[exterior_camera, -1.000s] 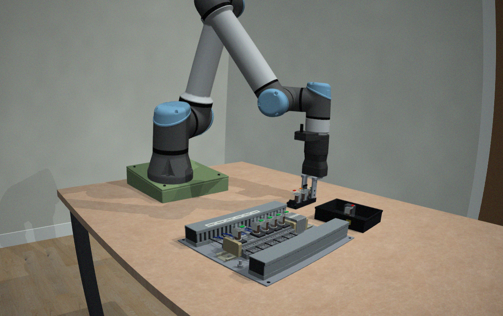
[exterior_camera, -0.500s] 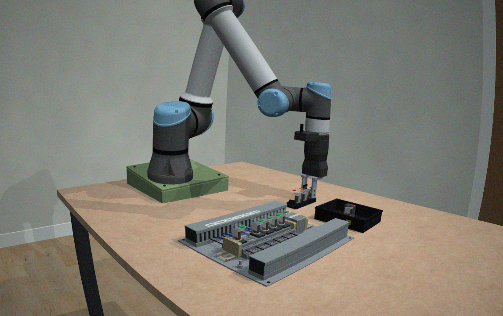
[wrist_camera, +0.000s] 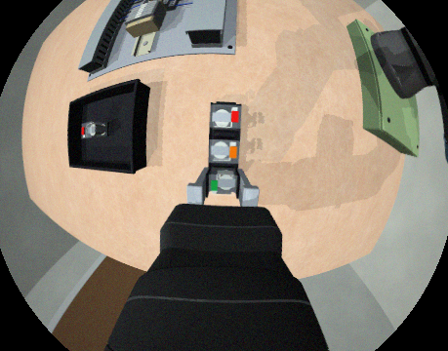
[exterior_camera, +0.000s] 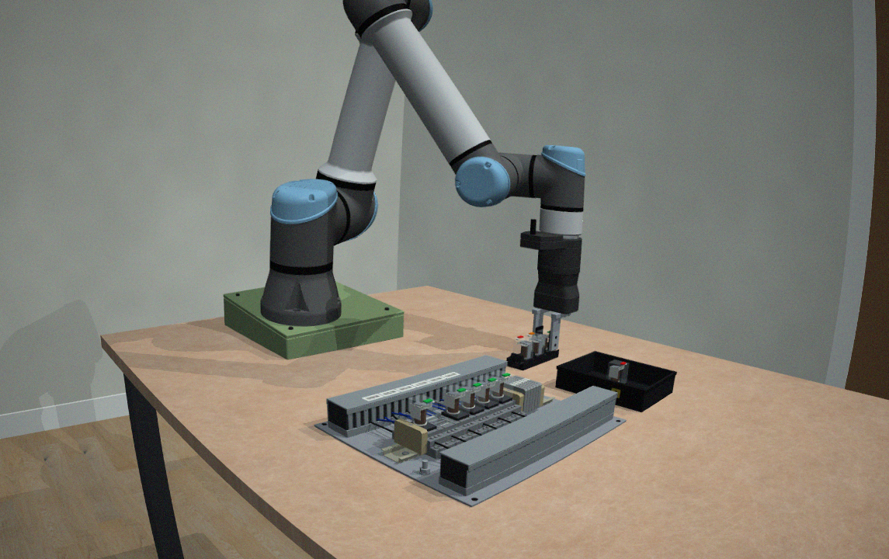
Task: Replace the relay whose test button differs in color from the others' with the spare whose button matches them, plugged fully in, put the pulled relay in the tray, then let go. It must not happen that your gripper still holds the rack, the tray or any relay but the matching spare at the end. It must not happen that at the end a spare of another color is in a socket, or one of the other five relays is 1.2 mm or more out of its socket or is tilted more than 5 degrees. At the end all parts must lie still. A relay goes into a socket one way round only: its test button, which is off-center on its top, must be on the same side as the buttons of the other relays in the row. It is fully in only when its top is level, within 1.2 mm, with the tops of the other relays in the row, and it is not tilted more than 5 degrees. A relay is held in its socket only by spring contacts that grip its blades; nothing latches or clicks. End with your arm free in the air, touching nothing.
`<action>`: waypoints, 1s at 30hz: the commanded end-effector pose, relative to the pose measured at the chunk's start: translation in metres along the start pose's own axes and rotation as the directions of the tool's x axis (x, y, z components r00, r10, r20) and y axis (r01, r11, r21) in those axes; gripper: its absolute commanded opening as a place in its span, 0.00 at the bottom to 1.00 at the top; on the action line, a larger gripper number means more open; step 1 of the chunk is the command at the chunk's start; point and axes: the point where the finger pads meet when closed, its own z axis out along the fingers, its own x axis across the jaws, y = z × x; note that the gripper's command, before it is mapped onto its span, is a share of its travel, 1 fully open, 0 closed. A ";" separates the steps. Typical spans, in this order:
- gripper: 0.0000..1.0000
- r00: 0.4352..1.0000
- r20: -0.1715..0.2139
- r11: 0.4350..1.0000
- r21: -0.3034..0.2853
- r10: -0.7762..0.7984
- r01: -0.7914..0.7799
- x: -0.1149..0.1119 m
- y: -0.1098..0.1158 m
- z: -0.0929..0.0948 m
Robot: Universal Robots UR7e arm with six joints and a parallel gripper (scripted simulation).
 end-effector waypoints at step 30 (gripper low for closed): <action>0.00 1.000 0.002 1.000 -0.001 0.000 0.000 0.000 0.000 -0.040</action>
